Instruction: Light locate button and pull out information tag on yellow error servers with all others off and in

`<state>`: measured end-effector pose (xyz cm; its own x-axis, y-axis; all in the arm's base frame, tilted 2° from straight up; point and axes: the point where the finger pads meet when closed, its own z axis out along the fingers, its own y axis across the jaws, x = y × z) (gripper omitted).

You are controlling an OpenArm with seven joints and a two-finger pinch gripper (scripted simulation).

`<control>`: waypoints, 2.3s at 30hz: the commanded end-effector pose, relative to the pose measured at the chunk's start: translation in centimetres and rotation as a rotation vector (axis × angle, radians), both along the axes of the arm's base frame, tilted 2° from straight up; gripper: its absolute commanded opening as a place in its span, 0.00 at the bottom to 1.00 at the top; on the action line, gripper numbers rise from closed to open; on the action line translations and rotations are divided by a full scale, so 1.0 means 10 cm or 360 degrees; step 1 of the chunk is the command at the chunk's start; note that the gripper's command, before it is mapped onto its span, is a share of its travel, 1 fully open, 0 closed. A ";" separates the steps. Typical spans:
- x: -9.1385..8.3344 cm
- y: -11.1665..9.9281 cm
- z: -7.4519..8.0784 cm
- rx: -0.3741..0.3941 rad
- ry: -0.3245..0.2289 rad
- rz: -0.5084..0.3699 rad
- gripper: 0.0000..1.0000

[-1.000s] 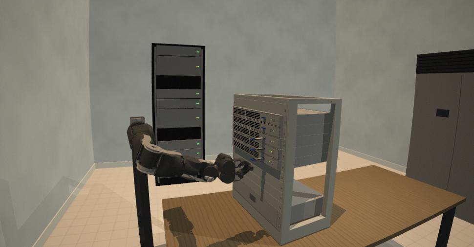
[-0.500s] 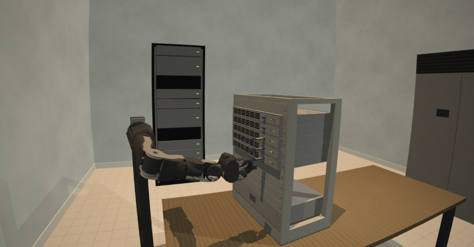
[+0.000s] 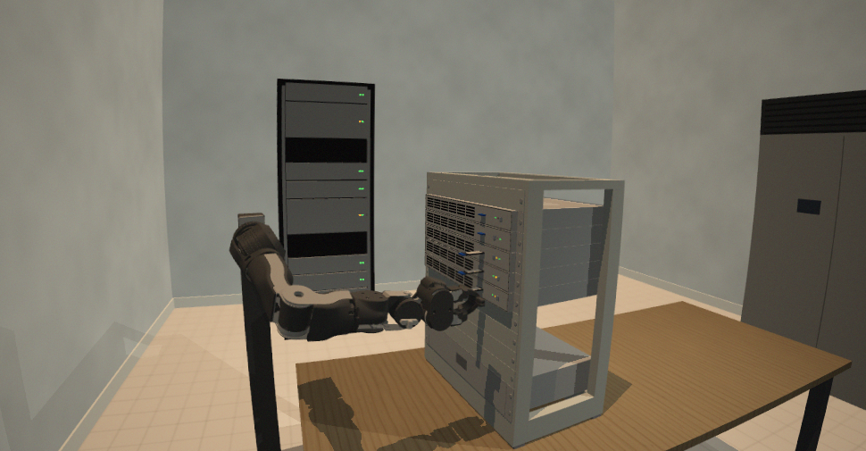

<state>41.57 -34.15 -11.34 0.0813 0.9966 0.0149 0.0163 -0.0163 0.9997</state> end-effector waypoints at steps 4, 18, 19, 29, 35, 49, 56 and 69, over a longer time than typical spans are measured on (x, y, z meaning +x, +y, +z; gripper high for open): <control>0.14 0.01 -0.05 -0.0017 0.0034 0.0023 0.00; 0.39 0.00 -0.06 -0.0017 0.0036 0.0024 0.00; 0.40 0.00 -0.06 -0.0017 0.0036 0.0024 0.00; 0.41 0.00 -0.06 -0.0017 0.0035 0.0026 0.00; 0.41 0.00 -0.06 -0.0017 0.0035 0.0026 0.00; 0.43 0.02 -0.07 -0.0017 0.0035 0.0026 0.00; 0.43 0.03 -0.07 -0.0017 0.0035 0.0027 0.00; 0.44 0.02 -0.07 -0.0017 0.0036 0.0025 0.00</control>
<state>45.85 -34.11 -12.02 0.0707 0.9975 0.0032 0.0347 -0.0056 0.9994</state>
